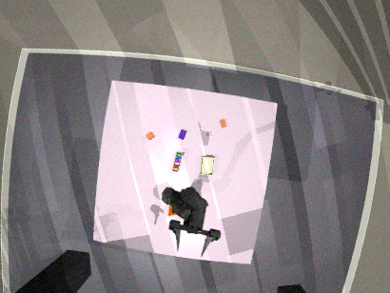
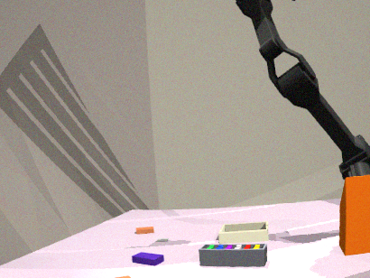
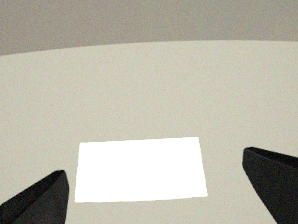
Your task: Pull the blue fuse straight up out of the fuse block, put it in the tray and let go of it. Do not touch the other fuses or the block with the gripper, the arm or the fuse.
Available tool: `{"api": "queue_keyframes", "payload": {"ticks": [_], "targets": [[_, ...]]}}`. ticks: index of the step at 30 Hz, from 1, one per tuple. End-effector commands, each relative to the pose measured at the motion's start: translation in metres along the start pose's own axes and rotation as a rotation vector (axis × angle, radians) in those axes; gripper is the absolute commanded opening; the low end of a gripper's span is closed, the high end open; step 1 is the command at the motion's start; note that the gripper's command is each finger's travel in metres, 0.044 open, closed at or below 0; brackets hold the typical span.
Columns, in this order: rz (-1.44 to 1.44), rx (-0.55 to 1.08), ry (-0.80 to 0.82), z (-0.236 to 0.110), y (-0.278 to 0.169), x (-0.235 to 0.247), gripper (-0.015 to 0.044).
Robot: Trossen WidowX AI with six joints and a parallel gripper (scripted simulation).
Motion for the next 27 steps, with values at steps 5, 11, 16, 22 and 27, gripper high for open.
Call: {"api": "queue_keyframes", "payload": {"ticks": [5,11,16,22,27], "targets": [[-0.101,-0.044,-0.083,0.023,0.014,-0.032,0.0269],[-0.264,-0.104,-0.243,0.053,0.043,-0.086,0.0111],[-0.37,-0.156,-0.413,0.073,0.075,-0.134,0.0074],[-0.456,-0.197,-0.587,0.08,0.11,-0.19,0.0074],[-0.531,-0.222,-0.759,0.073,0.142,-0.241,0.0074]]}}
Point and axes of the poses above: the point midway between the two fingers, 35 mm back from their tips, its own z axis out along the fingers, its own x axis across the jaws, y = z × x, the point moved 9 cm from there along -z, back along the fingers, and after that the axes turned 6 degrees about -z, right-handed, at the moved point
